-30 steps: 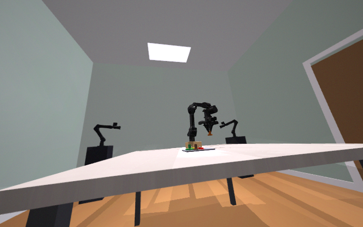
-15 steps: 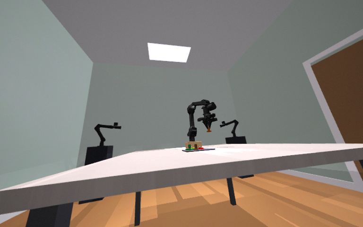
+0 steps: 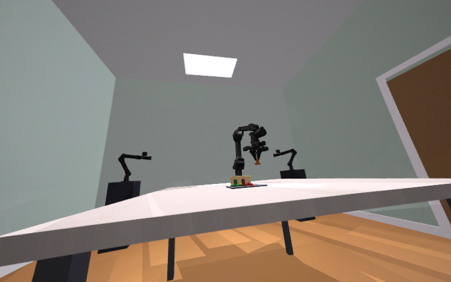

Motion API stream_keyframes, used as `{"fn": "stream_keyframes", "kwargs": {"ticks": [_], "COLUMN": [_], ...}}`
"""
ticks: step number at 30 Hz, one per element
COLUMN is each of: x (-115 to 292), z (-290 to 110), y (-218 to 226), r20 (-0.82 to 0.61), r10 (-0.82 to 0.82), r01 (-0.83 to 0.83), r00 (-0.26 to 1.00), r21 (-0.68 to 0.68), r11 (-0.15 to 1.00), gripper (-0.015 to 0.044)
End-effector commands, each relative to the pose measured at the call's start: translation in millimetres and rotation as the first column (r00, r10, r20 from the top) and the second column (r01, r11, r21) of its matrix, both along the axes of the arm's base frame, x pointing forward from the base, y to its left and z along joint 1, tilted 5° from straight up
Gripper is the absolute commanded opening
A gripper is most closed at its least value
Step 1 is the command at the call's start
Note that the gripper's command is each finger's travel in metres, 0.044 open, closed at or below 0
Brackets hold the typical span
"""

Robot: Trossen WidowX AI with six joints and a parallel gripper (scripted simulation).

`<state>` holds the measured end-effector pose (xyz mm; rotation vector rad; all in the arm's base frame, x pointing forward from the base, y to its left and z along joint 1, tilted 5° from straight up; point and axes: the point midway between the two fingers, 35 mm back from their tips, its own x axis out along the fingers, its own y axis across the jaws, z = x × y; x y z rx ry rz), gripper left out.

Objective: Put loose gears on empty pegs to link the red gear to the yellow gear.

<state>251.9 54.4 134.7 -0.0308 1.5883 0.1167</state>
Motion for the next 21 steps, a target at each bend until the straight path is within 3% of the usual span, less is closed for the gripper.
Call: {"fn": "stream_keyframes", "kwargs": {"ticks": [1,21], "x": [5,22], "z": [-4,-23], "y": [-8,-47], "r20": [-0.001,0.007], "r10": [0.003,-0.006], "r01": [-0.003,0.006], "r00": [1.0,1.0], "r21": [-0.004,-0.007], "r11": [1.0,1.0], "gripper": [0.0,0.0]}}
